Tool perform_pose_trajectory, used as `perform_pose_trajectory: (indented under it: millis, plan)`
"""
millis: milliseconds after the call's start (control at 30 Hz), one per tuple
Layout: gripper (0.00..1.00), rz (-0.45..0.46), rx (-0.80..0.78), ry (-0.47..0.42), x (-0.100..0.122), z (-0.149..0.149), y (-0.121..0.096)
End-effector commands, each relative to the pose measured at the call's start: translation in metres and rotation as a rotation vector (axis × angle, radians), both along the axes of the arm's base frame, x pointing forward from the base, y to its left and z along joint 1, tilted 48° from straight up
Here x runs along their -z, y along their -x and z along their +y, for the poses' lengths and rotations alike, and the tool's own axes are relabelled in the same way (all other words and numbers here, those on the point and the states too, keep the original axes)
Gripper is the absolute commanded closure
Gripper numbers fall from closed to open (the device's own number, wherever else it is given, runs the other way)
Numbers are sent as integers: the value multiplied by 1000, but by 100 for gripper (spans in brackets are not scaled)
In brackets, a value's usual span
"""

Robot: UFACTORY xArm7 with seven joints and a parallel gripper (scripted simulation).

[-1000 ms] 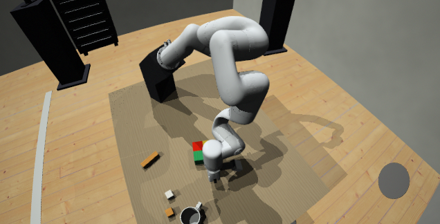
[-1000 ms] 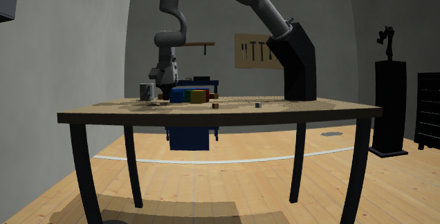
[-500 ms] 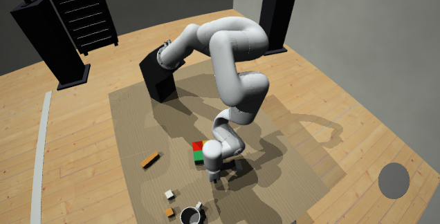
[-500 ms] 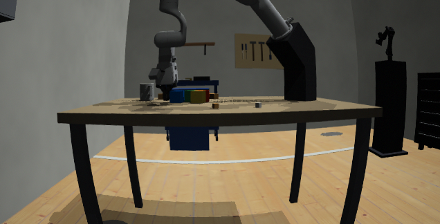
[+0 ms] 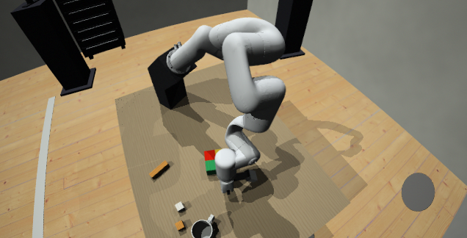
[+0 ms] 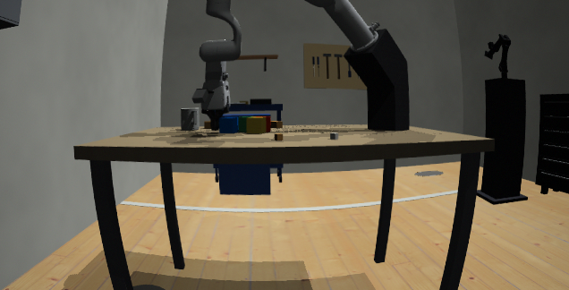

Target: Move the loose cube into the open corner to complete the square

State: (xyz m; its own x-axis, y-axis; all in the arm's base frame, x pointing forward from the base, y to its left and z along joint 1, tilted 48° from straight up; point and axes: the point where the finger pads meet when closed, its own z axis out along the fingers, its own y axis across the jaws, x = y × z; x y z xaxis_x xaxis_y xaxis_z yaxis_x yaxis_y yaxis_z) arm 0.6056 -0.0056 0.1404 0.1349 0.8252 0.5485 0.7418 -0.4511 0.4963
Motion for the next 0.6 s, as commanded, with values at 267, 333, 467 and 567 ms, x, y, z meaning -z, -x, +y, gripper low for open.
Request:
perform_pose_trajectory:
  millis: [267, 333, 467, 567]
  plan:
    - [100, -2, 2, 1, 1, 0, 3]
    - [100, -2, 2, 1, 2, 1, 3]
    - [100, -2, 2, 1, 2, 1, 4]
    - [100, -2, 2, 1, 2, 1, 4]
